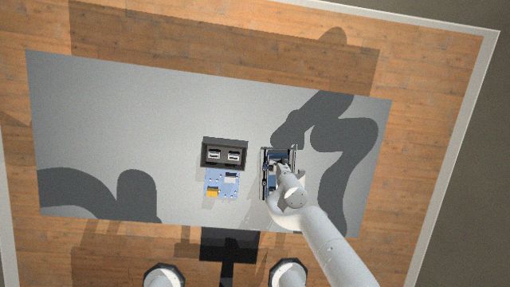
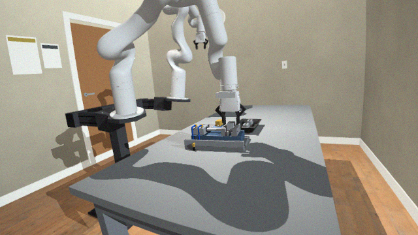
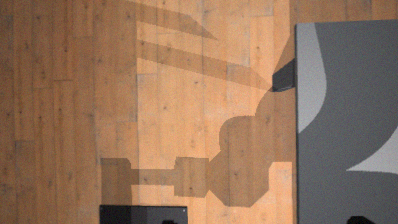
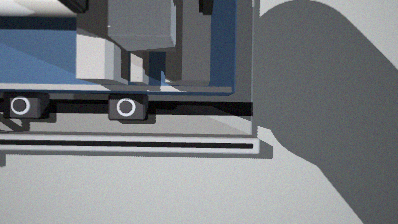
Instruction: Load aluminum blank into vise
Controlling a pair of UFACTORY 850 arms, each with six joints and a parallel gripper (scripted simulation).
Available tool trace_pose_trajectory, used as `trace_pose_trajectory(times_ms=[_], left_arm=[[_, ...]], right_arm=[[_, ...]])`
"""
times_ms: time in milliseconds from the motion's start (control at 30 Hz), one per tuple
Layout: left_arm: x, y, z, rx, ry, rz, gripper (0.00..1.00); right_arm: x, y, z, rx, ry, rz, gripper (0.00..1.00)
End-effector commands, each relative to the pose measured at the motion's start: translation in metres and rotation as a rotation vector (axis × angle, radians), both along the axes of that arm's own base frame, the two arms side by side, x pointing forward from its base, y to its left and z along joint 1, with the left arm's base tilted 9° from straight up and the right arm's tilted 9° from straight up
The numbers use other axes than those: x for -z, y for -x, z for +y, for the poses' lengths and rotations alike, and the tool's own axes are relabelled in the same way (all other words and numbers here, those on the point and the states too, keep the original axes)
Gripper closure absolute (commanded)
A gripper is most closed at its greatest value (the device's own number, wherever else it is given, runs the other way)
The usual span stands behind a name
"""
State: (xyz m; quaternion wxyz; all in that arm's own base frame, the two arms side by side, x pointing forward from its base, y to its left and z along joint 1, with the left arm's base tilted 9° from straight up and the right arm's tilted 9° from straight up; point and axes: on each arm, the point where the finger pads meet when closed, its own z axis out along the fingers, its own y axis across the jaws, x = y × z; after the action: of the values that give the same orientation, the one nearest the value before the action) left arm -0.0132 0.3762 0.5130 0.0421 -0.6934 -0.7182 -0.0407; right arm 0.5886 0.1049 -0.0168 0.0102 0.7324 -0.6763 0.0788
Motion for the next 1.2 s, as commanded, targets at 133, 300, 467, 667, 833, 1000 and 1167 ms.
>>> trace_pose_trajectory(times_ms=[133,300,467,667,833,1000,1167], left_arm=[[-0.001,0.0,0.0,0.0,-0.002,0.0,0.0],[-0.001,0.0,0.0,0.0,-0.002,0.0,0.0],[-0.001,0.0,0.0,0.0,-0.002,0.0,0.0],[-0.001,0.0,0.0,0.0,-0.002,0.0,0.0],[-0.001,0.0,0.0,0.0,-0.002,0.0,0.0],[-0.001,0.0,0.0,0.0,-0.002,0.0,0.0],[-0.001,0.0,0.0,0.0,-0.002,0.0,0.0]], right_arm=[[-0.001,-0.001,0.0,0.0,0.0,-0.002,0.31],[-0.001,-0.001,0.0,0.0,0.0,-0.002,0.31],[-0.001,-0.001,0.0,0.0,0.0,-0.002,0.31],[-0.001,-0.001,0.0,0.0,0.0,-0.002,0.31],[-0.002,-0.001,0.0,0.0,0.0,-0.002,0.31],[-0.005,0.0,0.001,0.0,0.0,-0.002,0.31],[-0.013,0.0,0.002,0.0,0.0,-0.002,0.31]])
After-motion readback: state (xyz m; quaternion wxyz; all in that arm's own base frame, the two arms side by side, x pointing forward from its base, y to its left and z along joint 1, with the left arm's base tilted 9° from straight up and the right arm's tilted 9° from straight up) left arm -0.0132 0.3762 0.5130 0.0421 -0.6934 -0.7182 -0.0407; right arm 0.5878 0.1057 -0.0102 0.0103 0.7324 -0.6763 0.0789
